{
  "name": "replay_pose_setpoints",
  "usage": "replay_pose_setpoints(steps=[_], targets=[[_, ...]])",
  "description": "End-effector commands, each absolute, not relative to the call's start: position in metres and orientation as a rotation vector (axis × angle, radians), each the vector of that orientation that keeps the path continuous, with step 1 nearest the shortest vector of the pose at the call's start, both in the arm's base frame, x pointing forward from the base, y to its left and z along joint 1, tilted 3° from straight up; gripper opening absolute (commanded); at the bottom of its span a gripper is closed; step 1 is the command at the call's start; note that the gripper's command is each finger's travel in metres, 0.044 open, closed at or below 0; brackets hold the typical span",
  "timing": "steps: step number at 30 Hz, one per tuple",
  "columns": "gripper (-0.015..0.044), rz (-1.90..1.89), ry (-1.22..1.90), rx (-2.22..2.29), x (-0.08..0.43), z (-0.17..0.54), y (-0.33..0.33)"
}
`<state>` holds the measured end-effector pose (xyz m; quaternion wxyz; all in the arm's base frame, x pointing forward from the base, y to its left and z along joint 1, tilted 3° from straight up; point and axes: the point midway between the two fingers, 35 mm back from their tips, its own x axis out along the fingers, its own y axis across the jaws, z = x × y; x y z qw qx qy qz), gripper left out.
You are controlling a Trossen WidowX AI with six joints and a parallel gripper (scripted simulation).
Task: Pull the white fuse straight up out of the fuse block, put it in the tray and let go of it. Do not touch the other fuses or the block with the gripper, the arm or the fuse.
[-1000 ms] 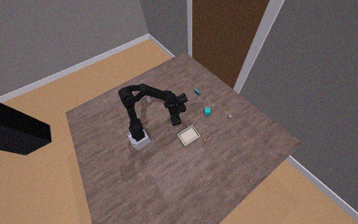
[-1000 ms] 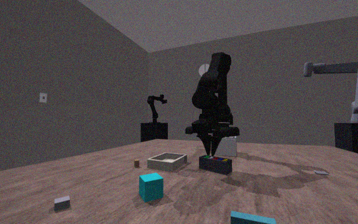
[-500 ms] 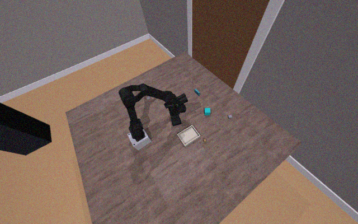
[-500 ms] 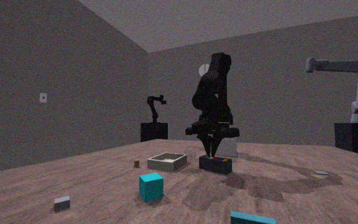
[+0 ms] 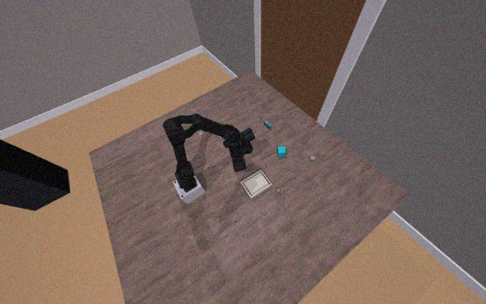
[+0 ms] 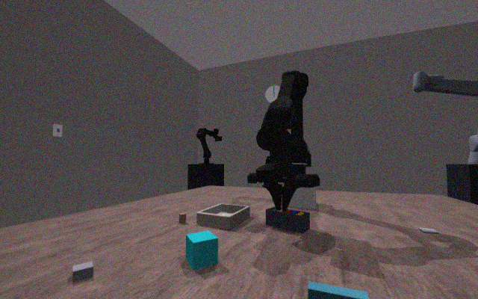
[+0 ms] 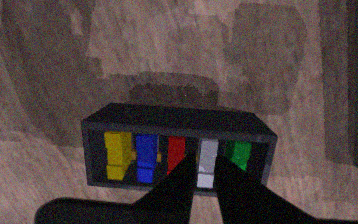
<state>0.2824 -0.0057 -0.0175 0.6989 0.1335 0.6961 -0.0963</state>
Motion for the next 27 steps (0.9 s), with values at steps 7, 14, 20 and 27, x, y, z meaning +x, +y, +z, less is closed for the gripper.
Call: replay_pose_setpoints(steps=[7, 14, 20, 27], targets=[[0.0002, -0.215, 1.551, 0.298, 0.2825, -0.0174, -0.0057], [0.0, -0.215, 1.551, 0.297, 0.2825, -0.0167, -0.0058], [0.0, -0.215, 1.551, 0.297, 0.2827, -0.0138, -0.0059], [0.0, -0.215, 1.551, 0.297, 0.2829, -0.0104, -0.0062]])
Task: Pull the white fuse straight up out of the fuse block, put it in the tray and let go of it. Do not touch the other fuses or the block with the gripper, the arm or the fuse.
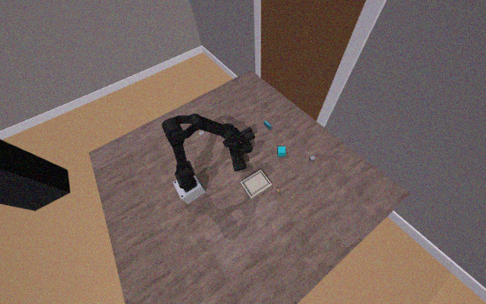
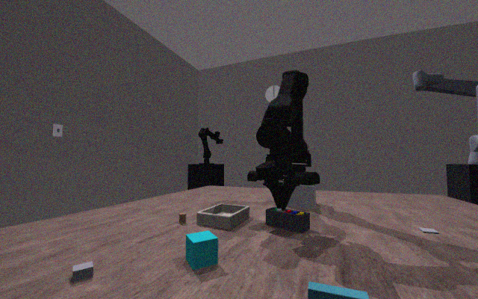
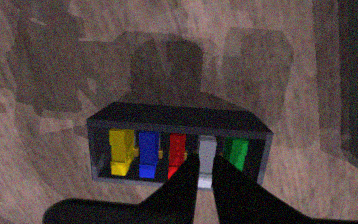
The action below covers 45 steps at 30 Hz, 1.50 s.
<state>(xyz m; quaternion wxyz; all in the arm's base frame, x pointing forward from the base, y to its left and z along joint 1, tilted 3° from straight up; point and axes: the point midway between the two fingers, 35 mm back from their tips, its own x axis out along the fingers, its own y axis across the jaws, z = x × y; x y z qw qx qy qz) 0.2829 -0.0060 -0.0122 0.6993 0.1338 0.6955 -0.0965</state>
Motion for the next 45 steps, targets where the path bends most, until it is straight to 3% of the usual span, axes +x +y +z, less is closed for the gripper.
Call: replay_pose_setpoints(steps=[1, 45], targets=[[0.0, -0.215, 1.551, 0.297, 0.283, -0.01, -0.006], [0.0, -0.217, 1.55, 0.294, 0.283, 0.012, -0.007]])
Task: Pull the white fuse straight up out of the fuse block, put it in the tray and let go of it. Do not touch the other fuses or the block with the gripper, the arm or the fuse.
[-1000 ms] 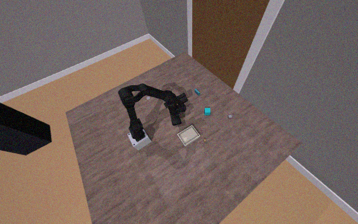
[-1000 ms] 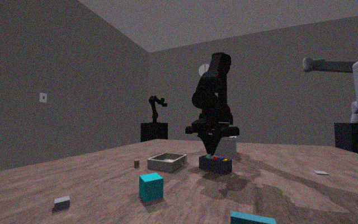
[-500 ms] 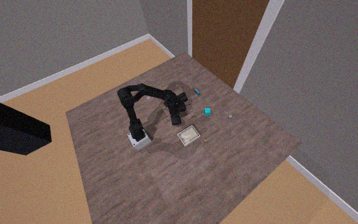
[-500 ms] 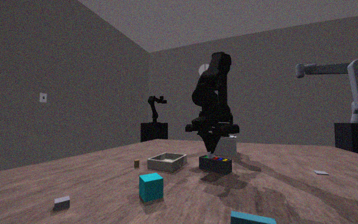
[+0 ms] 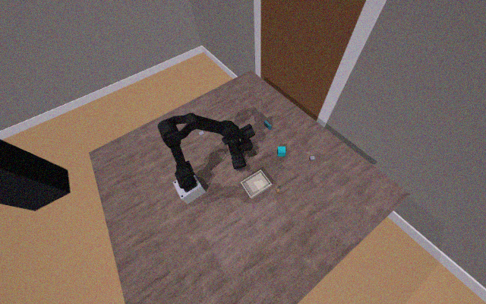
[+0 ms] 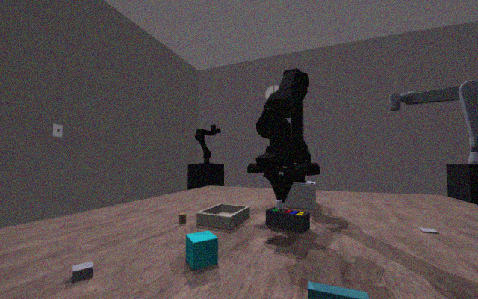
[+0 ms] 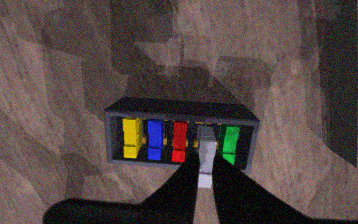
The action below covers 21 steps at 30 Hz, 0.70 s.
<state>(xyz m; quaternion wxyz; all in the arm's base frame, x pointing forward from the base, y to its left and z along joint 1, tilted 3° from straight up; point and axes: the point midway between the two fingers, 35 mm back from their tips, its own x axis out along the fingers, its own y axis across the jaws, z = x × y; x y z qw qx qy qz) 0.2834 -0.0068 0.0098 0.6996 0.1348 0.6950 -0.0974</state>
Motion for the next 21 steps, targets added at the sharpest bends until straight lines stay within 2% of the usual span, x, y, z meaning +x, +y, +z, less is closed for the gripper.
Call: replay_pose_setpoints(steps=[1, 21], targets=[[0.0, -0.217, 1.55, 0.294, 0.283, 0.012, -0.007], [0.0, -0.218, 1.549, 0.293, 0.283, 0.024, -0.008]])
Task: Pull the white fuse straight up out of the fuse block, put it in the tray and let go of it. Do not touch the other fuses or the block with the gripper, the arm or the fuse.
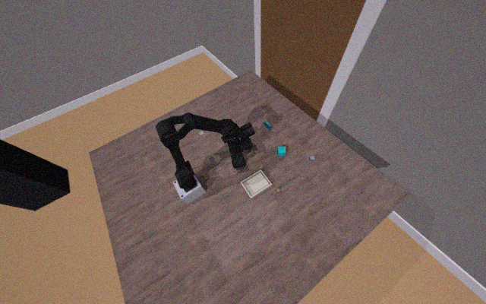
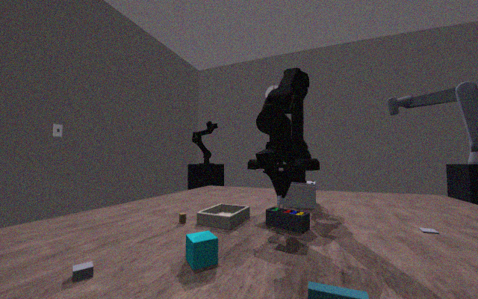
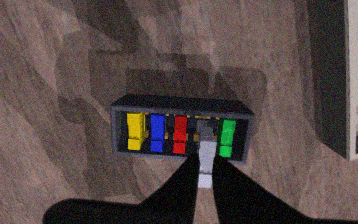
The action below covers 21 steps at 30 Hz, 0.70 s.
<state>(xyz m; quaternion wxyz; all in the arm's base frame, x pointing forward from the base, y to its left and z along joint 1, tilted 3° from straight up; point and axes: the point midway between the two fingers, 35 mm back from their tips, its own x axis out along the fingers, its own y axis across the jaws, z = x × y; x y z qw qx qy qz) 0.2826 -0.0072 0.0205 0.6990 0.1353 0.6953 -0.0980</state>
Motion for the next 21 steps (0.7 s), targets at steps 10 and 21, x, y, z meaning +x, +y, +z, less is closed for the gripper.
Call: replay_pose_setpoints(steps=[10, 21], targets=[[0.0, -0.218, 1.549, 0.293, 0.282, 0.041, -0.009], [0.0, -0.221, 1.548, 0.29, 0.293, 0.043, -0.043]])
